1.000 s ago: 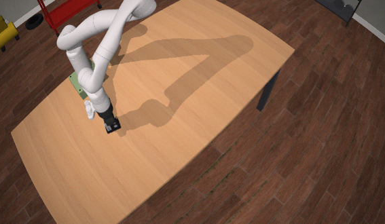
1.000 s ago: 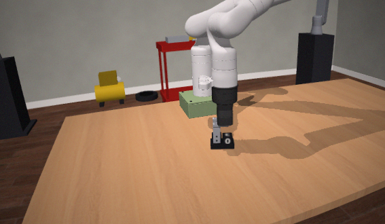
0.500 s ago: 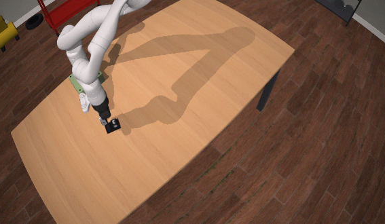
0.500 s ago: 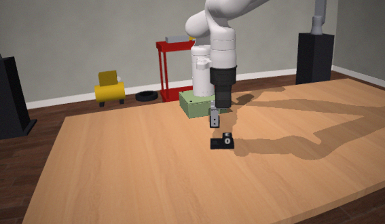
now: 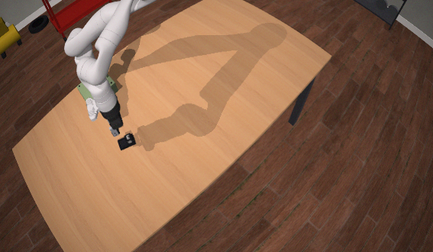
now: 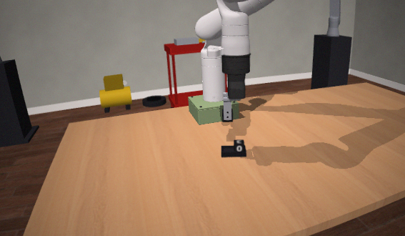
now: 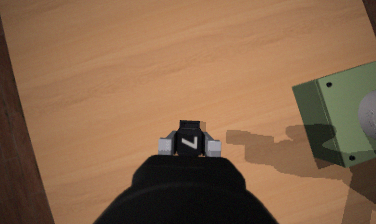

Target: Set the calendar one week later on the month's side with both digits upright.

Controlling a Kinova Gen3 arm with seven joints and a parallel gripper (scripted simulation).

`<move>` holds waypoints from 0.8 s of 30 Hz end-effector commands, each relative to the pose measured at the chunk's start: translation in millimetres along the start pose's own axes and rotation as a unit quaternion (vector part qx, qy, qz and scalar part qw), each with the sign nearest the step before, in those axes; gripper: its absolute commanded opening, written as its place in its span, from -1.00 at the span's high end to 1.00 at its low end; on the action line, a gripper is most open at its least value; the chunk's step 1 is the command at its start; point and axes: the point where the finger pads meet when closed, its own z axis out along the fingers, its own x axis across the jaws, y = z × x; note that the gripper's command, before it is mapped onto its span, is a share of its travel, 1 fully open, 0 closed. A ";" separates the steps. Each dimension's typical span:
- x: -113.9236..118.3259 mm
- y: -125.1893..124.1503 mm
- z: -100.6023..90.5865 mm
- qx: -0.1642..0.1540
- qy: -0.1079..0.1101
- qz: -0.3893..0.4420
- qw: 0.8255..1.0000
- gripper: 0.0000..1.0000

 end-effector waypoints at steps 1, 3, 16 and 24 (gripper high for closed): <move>-0.4 0.9 -0.7 -0.001 -0.001 -0.001 1.000 -0.14; -0.4 0.9 -0.7 -0.001 -0.001 -0.001 1.000 -0.14; -0.2 0.7 -0.7 -0.001 -0.001 0.003 1.000 -0.14; 0.8 -0.1 -0.7 -0.001 -0.001 0.021 1.000 -0.14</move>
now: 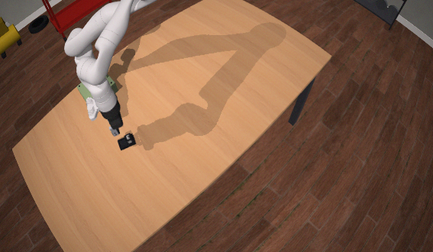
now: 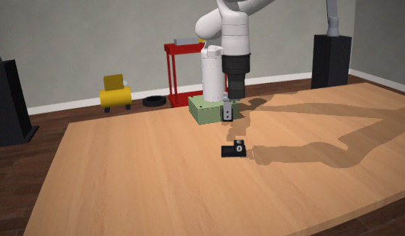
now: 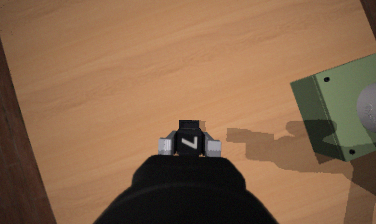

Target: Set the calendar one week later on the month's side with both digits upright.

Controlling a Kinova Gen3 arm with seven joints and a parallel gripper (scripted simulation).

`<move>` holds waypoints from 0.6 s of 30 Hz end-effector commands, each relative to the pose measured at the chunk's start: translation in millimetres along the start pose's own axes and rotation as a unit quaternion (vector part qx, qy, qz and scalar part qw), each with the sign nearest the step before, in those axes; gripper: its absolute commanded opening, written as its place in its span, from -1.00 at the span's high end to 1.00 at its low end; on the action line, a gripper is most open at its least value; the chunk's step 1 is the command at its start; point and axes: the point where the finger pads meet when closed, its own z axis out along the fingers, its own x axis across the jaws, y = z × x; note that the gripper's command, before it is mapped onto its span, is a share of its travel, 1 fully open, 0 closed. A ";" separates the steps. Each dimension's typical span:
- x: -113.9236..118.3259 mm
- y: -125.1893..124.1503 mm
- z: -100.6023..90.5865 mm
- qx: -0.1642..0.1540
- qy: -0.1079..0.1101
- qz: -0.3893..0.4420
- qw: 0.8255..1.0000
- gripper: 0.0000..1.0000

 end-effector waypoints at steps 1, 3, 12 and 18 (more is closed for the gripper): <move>0.1 -0.8 -0.2 0.000 0.000 0.008 1.000 -0.14; 0.6 -1.1 -0.2 0.000 0.000 0.016 1.000 -0.14; 2.9 -2.9 -0.2 0.000 0.000 0.060 0.998 -0.14; 5.7 -4.8 -0.2 0.001 0.001 0.114 0.994 -0.14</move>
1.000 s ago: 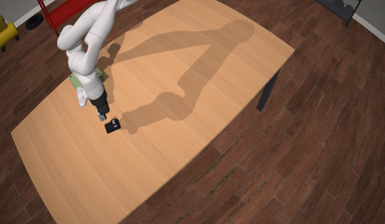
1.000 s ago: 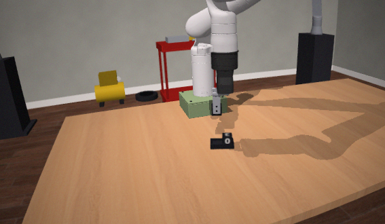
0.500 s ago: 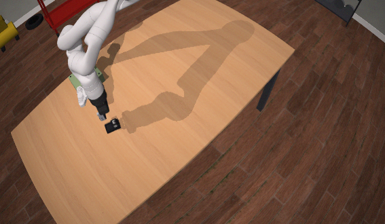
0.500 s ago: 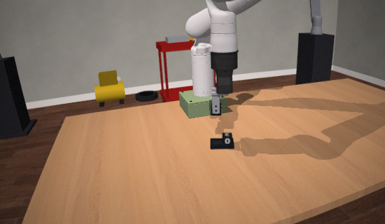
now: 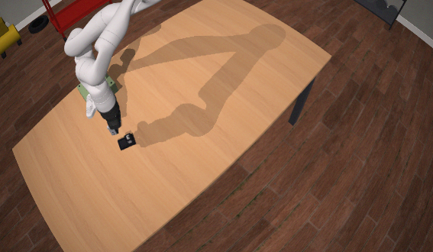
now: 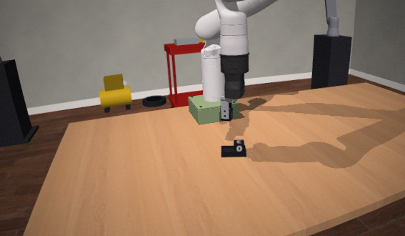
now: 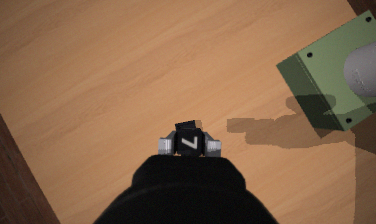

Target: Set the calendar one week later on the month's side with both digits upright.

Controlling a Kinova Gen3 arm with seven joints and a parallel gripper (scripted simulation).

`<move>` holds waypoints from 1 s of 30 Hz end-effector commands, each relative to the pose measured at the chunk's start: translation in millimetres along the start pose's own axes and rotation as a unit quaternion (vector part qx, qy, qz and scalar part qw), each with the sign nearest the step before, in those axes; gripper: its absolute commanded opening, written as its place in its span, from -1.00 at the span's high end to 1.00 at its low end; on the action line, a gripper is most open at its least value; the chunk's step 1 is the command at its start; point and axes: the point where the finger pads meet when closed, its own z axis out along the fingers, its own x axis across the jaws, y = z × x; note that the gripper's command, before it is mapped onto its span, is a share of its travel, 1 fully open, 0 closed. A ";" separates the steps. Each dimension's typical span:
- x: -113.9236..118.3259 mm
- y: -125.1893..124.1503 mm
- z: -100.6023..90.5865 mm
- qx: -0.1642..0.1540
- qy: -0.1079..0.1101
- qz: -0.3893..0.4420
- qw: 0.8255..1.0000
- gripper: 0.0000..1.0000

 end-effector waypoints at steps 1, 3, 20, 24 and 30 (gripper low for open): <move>0.5 -2.5 0.2 0.002 0.000 0.022 1.000 -0.14; 1.4 -3.4 0.2 0.002 0.000 0.045 0.999 -0.14; 10.4 -8.9 0.1 0.003 0.002 0.261 0.965 -0.14; 11.7 -9.4 0.0 0.003 0.002 0.294 0.956 -0.14; 15.2 -9.8 -0.1 0.003 0.002 0.399 0.917 -0.14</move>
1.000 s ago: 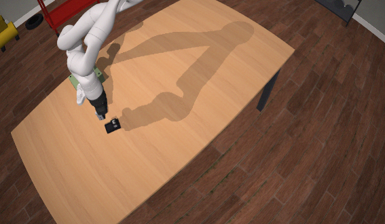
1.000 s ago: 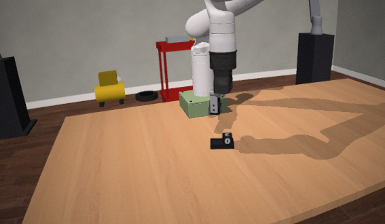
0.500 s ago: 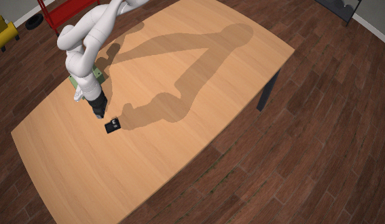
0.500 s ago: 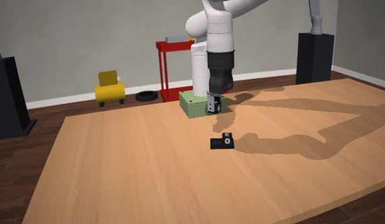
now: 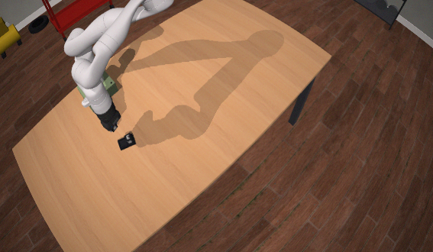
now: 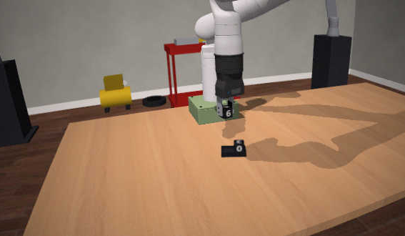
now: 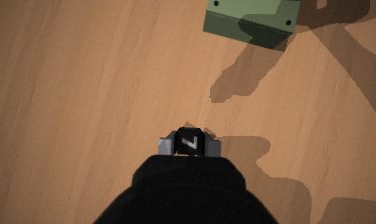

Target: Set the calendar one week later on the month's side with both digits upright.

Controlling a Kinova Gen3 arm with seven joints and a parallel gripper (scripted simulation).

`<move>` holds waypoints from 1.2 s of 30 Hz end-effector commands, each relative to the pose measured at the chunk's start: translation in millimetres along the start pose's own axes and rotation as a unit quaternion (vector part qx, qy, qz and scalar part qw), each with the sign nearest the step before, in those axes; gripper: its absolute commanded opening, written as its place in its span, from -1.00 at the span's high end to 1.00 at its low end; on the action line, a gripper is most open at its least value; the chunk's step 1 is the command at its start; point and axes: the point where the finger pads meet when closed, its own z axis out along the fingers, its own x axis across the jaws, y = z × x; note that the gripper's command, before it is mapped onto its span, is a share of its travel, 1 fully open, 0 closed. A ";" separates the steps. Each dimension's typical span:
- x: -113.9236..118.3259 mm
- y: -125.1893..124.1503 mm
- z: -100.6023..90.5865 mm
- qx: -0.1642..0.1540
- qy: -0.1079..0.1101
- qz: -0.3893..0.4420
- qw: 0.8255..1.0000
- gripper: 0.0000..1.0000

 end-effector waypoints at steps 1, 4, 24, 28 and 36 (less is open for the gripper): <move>-1.8 -2.6 0.8 0.003 -0.002 0.042 0.999 -0.14; -0.6 -3.4 0.7 0.002 -0.002 0.100 0.995 -0.14; 4.3 -0.2 0.5 0.001 -0.003 0.447 0.895 -0.14; 4.4 0.8 0.5 0.001 -0.003 0.481 0.877 -0.14; 3.6 5.5 0.5 -0.001 -0.003 0.605 0.796 -0.14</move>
